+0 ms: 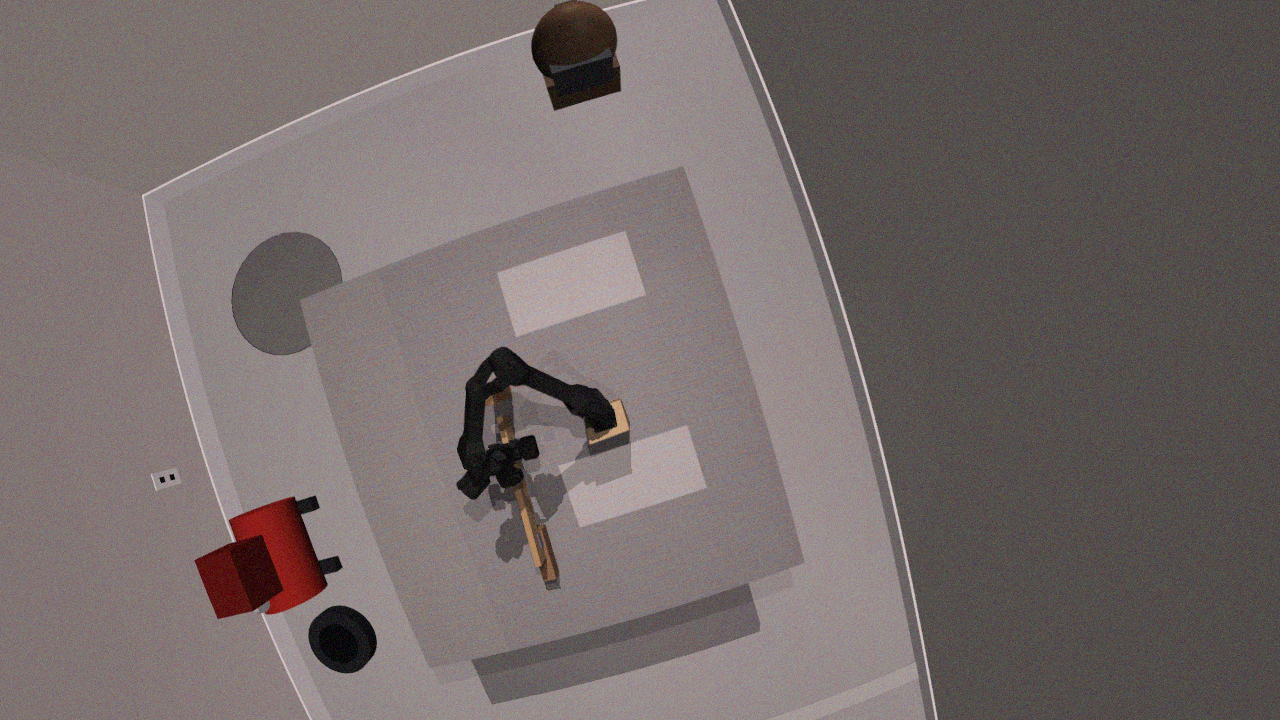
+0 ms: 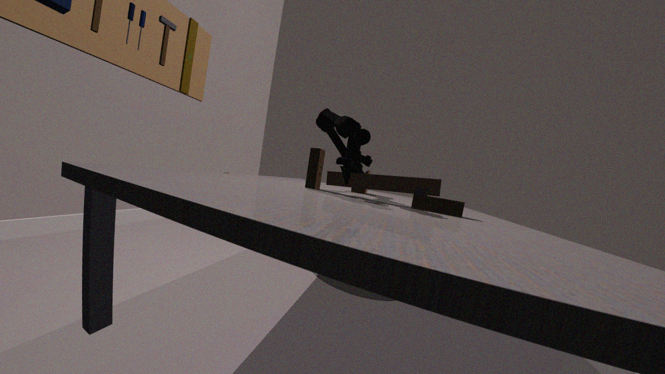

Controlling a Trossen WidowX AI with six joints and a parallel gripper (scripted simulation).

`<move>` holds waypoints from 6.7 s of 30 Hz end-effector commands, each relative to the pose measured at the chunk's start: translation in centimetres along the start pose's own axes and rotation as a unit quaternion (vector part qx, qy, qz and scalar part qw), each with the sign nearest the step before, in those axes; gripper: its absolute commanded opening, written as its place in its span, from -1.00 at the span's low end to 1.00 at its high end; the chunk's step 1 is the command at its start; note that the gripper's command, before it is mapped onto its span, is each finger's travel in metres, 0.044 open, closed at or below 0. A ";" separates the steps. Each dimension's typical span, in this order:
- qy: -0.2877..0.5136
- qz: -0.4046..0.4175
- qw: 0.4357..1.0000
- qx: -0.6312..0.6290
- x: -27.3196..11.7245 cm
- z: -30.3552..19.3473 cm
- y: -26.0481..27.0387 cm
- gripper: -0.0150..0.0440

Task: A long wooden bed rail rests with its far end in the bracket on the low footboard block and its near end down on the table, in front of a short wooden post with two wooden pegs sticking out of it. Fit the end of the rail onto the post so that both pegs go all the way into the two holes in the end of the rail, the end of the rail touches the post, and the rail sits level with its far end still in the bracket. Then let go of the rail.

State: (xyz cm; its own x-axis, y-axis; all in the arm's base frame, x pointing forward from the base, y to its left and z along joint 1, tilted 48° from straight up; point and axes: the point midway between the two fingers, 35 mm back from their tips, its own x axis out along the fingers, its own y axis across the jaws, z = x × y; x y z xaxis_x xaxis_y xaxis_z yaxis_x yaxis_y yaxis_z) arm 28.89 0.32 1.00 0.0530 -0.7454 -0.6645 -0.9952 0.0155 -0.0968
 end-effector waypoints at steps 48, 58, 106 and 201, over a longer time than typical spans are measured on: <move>-0.009 -0.004 1.000 0.002 -2.5 0.3 -0.2 -0.49; -0.009 -0.004 1.000 0.002 -2.2 0.3 -0.2 -0.49; -0.009 -0.004 1.000 0.002 -2.2 0.3 0.1 -0.49; -0.008 -0.004 1.000 0.001 -2.3 -2.5 0.0 -0.49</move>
State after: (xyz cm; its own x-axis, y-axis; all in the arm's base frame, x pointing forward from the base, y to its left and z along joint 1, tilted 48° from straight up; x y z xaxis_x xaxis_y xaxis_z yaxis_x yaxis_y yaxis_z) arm 28.61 0.31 4.13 0.0567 -0.7347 -0.6760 -0.9944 0.0187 -0.1037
